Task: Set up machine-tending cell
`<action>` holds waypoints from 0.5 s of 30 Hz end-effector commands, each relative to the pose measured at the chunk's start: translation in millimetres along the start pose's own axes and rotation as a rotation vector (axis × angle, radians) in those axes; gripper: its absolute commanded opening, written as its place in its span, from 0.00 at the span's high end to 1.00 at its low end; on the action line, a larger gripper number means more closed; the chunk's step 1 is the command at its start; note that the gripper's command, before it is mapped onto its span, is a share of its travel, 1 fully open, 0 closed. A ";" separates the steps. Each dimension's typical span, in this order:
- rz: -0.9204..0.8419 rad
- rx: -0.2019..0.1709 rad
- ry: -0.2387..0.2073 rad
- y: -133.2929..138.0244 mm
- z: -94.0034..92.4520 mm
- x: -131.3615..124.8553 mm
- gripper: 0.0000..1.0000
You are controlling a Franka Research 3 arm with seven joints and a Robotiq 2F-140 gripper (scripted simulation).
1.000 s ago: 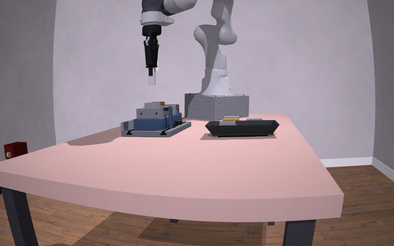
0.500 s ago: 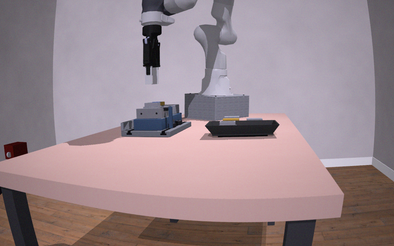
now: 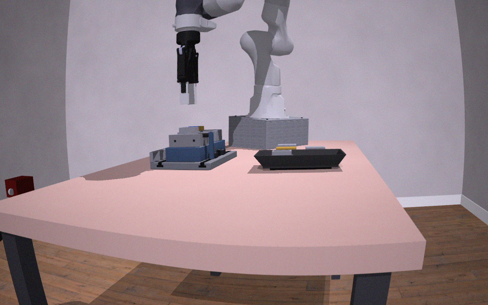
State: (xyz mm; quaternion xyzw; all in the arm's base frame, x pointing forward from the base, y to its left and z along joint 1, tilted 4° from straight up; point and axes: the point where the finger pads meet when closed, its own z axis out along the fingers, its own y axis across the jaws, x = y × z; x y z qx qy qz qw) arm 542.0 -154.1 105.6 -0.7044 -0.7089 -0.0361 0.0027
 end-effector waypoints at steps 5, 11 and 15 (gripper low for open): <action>0.008 -0.002 0.002 1.1 -0.7 0.6 0.60; 0.008 -0.001 0.001 1.2 0.3 0.6 0.60; 0.008 0.001 0.001 1.2 2.5 0.6 0.60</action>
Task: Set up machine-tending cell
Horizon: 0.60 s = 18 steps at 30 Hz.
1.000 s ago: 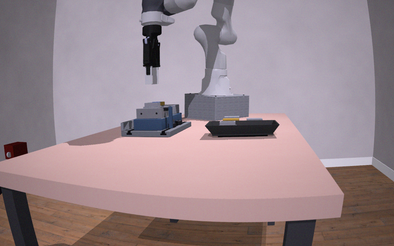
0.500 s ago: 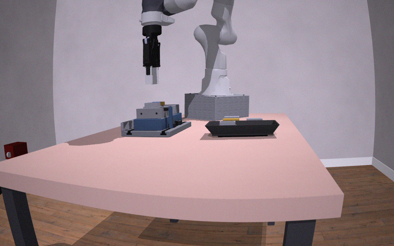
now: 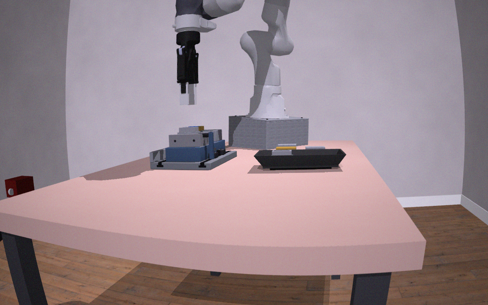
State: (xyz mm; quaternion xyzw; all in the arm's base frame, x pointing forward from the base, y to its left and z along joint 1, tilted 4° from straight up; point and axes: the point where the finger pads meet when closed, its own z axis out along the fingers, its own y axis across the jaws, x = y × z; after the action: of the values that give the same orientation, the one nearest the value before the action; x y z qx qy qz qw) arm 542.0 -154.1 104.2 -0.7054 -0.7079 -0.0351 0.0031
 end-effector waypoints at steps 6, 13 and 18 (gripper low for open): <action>0.005 0.001 0.001 1.3 5.0 0.7 0.60; 0.005 0.001 0.001 1.6 16.2 0.6 0.60; 0.005 0.001 0.001 1.9 25.8 0.5 0.60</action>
State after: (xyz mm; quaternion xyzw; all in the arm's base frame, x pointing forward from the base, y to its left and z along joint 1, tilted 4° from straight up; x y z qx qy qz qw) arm 541.9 -151.7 82.7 -0.7105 -0.7029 -0.0324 0.0074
